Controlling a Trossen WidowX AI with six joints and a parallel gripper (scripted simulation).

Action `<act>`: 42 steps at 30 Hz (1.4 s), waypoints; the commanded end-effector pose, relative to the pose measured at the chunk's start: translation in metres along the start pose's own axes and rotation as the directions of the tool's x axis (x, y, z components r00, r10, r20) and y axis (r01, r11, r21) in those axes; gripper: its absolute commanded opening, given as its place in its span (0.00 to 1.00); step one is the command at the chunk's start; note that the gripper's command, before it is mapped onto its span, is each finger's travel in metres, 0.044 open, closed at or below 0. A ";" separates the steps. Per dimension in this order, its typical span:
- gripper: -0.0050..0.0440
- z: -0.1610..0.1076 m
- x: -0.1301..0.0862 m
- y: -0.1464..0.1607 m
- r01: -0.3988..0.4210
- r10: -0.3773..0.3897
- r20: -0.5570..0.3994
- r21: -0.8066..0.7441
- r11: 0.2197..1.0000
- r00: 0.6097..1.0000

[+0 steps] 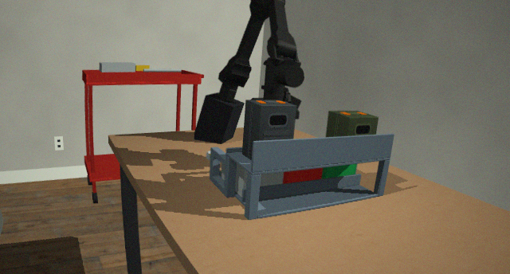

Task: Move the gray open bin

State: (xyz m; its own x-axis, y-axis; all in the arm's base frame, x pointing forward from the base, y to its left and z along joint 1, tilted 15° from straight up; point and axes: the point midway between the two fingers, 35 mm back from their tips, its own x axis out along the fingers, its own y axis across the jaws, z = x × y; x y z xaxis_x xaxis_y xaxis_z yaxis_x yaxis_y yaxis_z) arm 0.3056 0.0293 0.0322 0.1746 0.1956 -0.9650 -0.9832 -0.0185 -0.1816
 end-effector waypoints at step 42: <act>0.10 0.001 -0.029 -0.005 0.032 -0.032 -0.002 -0.001 0.999 0.999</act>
State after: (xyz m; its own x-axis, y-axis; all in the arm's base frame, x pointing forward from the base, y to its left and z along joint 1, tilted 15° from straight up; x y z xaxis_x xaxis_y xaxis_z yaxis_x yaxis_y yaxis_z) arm 0.2913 0.0279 0.0348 0.1174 0.1950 -0.9737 -0.9923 -0.0156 -0.1228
